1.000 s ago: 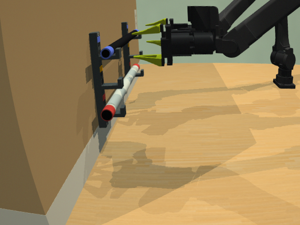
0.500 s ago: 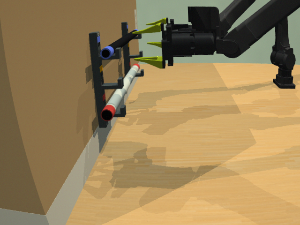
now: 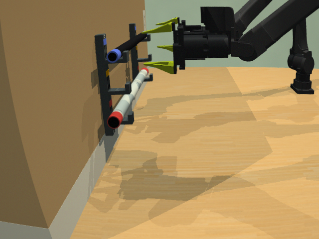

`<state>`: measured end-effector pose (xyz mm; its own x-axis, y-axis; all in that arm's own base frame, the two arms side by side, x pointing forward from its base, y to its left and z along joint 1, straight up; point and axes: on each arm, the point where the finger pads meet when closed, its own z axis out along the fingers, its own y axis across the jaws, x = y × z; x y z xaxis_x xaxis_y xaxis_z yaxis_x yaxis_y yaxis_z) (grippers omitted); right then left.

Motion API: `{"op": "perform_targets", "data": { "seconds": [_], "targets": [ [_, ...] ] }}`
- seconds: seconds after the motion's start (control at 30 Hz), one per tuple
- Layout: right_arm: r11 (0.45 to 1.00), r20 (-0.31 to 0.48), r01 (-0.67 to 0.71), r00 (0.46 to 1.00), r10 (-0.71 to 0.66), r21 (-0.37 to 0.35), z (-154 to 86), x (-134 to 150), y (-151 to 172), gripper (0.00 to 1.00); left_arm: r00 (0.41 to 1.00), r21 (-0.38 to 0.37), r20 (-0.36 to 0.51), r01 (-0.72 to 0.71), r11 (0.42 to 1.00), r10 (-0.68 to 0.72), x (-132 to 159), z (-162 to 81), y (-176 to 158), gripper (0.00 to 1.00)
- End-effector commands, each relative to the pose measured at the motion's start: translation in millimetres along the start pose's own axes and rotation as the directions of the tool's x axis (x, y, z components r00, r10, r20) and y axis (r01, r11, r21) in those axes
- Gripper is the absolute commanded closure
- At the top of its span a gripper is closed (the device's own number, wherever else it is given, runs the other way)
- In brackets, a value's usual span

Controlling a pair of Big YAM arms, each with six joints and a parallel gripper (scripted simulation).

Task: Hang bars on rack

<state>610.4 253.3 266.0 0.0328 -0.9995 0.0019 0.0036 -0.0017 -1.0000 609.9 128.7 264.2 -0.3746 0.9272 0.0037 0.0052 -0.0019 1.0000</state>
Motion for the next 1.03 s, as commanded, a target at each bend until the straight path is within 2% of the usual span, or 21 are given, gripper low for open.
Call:
{"op": "perform_targets", "data": {
  "seconds": [0.0,1.0],
  "targets": [
    [0.997,0.008,-0.036,0.999,0.036,0.069,-4.6,-5.3,-38.0,0.2,1.0,-0.082,0.014,0.021,0.996,-0.02,-8.7,-5.3,38.3,0.2],
    [0.997,0.008,-0.036,0.999,0.036,0.069,-9.3,-5.3,-37.9,0.0,1.0,-0.082,0.014,0.021,0.996,-0.02,-8.7,-10.0,38.2,0.0]
  ]
}}
